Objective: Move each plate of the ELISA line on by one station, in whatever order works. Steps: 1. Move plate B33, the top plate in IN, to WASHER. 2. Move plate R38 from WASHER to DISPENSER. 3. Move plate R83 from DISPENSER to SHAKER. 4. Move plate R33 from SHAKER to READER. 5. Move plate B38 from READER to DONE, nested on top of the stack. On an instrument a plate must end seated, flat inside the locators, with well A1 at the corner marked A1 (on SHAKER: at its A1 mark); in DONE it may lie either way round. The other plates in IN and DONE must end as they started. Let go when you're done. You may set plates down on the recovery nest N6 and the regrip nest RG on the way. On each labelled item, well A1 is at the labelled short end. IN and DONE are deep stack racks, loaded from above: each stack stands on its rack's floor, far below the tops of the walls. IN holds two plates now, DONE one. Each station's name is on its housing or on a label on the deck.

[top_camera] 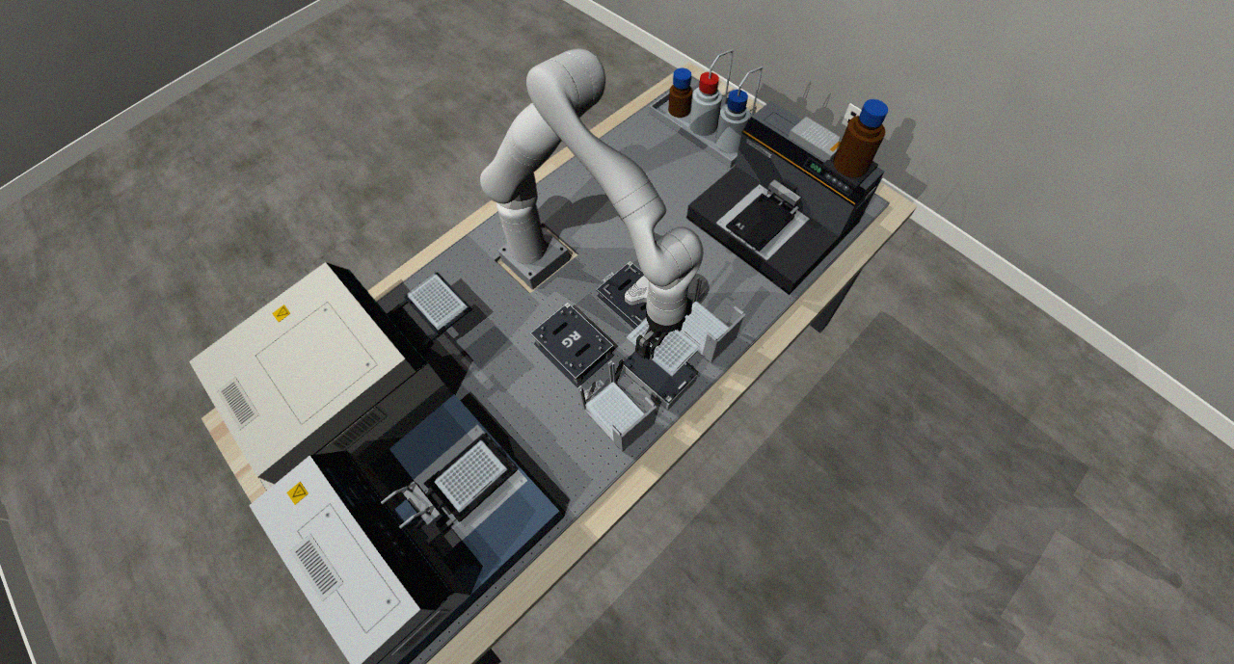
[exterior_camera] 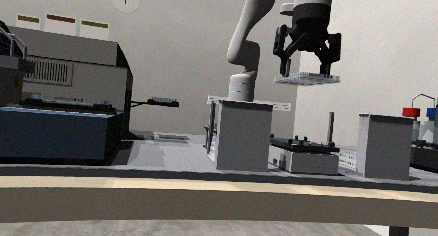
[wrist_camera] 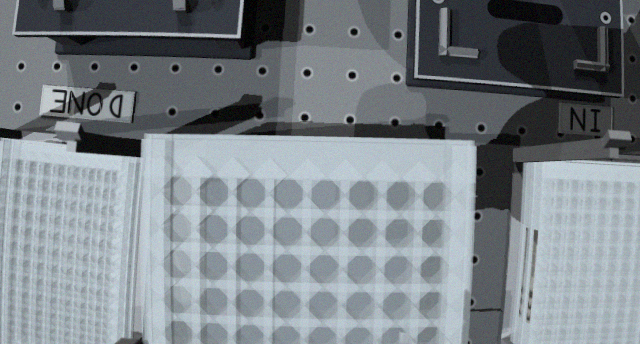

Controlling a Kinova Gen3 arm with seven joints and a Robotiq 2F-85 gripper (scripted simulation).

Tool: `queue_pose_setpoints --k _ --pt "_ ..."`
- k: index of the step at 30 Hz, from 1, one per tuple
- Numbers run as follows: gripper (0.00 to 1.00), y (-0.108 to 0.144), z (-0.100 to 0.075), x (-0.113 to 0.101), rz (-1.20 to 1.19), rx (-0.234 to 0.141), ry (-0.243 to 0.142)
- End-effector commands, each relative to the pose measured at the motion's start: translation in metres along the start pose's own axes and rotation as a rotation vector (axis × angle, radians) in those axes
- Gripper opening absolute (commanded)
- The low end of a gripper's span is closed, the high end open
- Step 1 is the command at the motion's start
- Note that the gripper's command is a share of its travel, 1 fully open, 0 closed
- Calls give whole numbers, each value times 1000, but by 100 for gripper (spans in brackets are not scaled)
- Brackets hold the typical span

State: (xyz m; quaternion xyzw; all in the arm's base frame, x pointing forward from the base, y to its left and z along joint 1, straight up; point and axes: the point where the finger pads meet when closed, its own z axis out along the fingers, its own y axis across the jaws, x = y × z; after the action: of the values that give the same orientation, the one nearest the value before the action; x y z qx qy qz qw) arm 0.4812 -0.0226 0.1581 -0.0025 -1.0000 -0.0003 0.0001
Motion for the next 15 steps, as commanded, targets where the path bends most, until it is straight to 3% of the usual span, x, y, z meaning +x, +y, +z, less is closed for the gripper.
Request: queue_pose_setpoints --k 1,15 --pt "94 0 3 -1 0 0 -2" --pt "94 0 19 -1 0 0 -2"
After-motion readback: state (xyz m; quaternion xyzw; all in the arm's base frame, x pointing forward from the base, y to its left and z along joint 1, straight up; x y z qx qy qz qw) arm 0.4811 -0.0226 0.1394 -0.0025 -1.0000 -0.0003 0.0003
